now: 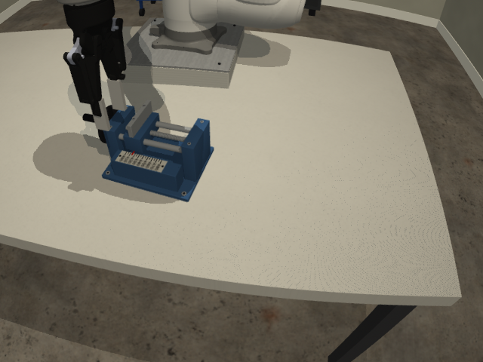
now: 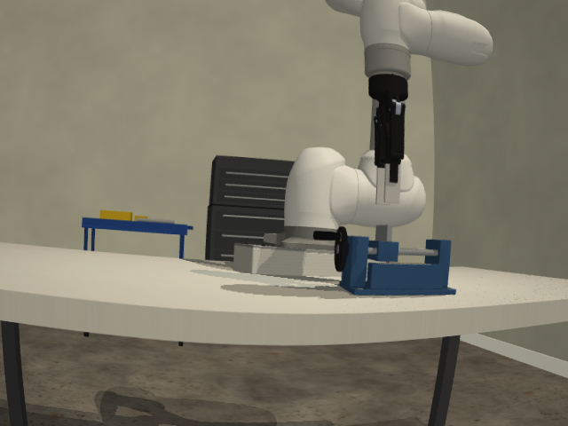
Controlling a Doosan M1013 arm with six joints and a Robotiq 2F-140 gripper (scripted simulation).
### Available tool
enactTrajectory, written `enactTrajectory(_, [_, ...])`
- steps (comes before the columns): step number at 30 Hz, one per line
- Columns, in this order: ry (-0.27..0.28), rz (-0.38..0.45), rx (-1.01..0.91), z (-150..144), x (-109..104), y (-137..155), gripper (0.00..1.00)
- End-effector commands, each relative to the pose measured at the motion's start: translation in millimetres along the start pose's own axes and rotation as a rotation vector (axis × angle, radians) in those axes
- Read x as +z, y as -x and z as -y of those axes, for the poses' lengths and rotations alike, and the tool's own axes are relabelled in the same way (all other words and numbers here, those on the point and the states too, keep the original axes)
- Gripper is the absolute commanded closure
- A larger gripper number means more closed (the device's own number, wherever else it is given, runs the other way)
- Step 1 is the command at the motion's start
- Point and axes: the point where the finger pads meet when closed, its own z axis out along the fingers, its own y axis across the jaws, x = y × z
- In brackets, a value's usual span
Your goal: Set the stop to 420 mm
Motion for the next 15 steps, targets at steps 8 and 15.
enactTrajectory(8, [0.001,0.002,-0.001,0,3,3,0.67])
enactTrajectory(15, [0.001,0.002,-0.001,-7,3,-11,0.67])
